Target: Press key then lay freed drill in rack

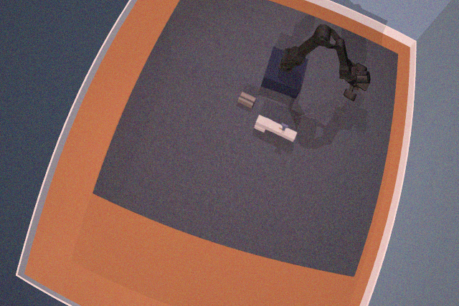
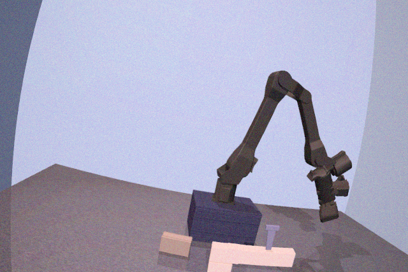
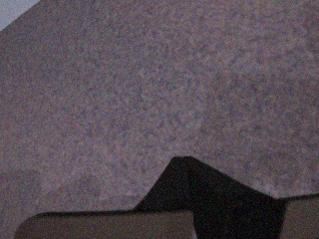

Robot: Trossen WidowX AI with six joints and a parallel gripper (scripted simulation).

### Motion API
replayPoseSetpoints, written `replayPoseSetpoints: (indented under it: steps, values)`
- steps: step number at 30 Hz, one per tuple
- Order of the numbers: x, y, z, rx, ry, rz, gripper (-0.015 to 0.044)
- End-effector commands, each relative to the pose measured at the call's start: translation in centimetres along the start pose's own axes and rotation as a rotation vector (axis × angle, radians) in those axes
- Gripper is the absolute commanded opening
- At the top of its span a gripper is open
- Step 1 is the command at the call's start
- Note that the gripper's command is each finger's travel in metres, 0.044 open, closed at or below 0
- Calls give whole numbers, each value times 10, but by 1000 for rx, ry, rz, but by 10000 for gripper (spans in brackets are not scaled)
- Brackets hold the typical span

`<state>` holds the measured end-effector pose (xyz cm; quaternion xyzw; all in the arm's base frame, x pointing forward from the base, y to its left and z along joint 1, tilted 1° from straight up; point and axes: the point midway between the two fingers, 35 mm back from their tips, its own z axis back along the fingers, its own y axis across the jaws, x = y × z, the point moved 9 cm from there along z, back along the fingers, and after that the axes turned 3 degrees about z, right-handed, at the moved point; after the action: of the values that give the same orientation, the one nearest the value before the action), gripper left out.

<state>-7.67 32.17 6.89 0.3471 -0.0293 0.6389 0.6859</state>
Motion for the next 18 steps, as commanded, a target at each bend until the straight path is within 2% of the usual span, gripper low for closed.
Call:
replayPoseSetpoints:
  steps: [1, 8, 18]
  values:
    - [23, -46, 26, -134, -30, -114, 0]
    - [37, -128, 83, -358, -36, -356, 0]
    - [10, -224, 195, -621, 5, -796, 0]
